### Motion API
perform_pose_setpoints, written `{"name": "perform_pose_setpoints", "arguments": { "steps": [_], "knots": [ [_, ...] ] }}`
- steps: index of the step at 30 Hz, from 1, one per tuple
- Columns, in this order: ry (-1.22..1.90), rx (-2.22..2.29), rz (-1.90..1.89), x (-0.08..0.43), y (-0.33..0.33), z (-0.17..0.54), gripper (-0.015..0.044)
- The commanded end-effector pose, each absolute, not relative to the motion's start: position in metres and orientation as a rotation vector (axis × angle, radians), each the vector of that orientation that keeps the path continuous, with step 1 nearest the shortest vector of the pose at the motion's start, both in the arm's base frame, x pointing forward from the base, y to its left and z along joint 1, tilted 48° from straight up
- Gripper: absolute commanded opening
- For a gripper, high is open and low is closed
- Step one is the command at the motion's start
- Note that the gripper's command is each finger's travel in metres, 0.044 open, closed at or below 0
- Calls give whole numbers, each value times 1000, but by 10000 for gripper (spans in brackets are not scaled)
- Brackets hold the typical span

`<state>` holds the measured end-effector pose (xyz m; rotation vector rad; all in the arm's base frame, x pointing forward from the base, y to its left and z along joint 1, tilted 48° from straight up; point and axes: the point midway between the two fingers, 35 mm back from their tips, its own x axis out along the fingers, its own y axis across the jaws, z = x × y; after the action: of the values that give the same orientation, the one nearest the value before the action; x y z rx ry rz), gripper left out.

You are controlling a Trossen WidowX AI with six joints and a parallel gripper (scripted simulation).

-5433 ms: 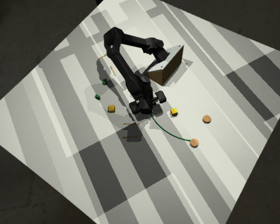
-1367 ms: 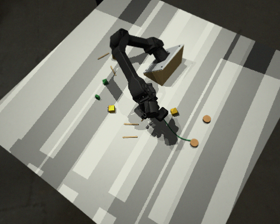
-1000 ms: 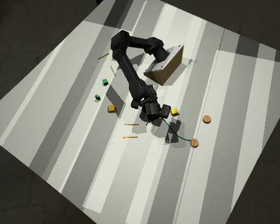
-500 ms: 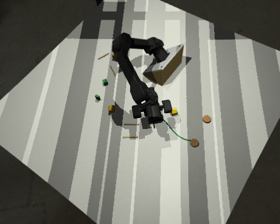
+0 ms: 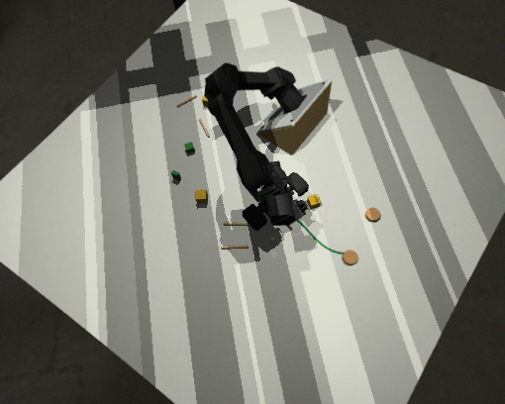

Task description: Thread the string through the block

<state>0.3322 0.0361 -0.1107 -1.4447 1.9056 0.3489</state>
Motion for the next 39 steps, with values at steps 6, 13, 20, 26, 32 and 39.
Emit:
{"name": "perform_pose_setpoints", "arguments": {
  "steps": [6, 13, 20, 26, 32, 39],
  "knots": [
    [1919, -1635, 667, 335, 39, -119, 0],
    [1896, -1782, 935, 339, 42, -122, 0],
    [1846, -1918, 1213, 342, 45, -126, 0],
    [1779, -2025, 1460, 345, 47, -130, 0],
    [1699, -2109, 1685, 347, 49, -133, 0],
    [1696, -2112, 1692, 348, 48, -133, 0]
  ]
}}
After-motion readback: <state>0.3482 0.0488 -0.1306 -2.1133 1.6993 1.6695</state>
